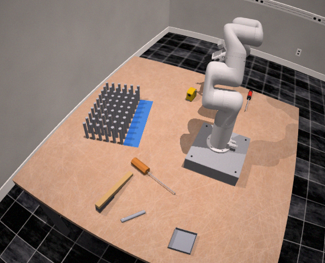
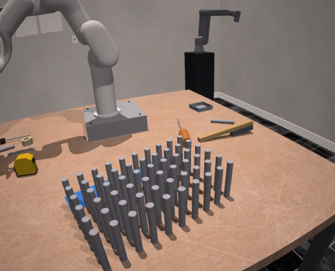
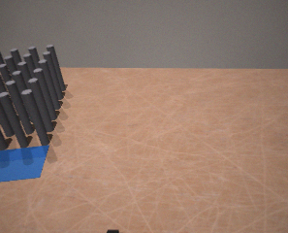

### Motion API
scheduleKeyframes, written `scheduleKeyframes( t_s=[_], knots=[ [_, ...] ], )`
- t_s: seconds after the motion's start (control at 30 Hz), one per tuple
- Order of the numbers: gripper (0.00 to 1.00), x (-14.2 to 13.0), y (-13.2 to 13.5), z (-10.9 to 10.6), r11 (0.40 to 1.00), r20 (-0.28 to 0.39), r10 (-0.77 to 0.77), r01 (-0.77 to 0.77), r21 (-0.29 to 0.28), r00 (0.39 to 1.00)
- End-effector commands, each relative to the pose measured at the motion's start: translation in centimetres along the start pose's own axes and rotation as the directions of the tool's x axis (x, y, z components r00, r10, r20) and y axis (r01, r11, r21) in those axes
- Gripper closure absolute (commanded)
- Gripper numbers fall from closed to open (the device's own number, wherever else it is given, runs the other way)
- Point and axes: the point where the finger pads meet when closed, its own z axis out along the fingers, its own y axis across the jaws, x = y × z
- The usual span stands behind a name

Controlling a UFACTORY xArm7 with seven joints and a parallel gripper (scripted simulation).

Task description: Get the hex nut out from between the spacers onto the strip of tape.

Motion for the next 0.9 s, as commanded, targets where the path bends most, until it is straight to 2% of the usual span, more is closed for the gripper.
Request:
scheduleKeyframes(
  t_s=[0.0, 0.63, 0.77, 0.87],
  knots=[
    [0.00, 0.2, 0.1, -0.1, 1.000, 0.000, -0.003, 0.003, -0.003, 1.000],
    [0.00, 0.3, 0.0, 0.0, 1.000, 0.000, -0.002, 0.002, -0.001, 1.000],
    [0.00, 1.6, -0.5, 0.9, 1.000, -0.004, 0.010, -0.010, 0.016, 1.000],
    [0.00, 3.9, -1.6, 2.5, 0.998, -0.008, 0.033, -0.033, 0.046, 0.999]
  ],
)
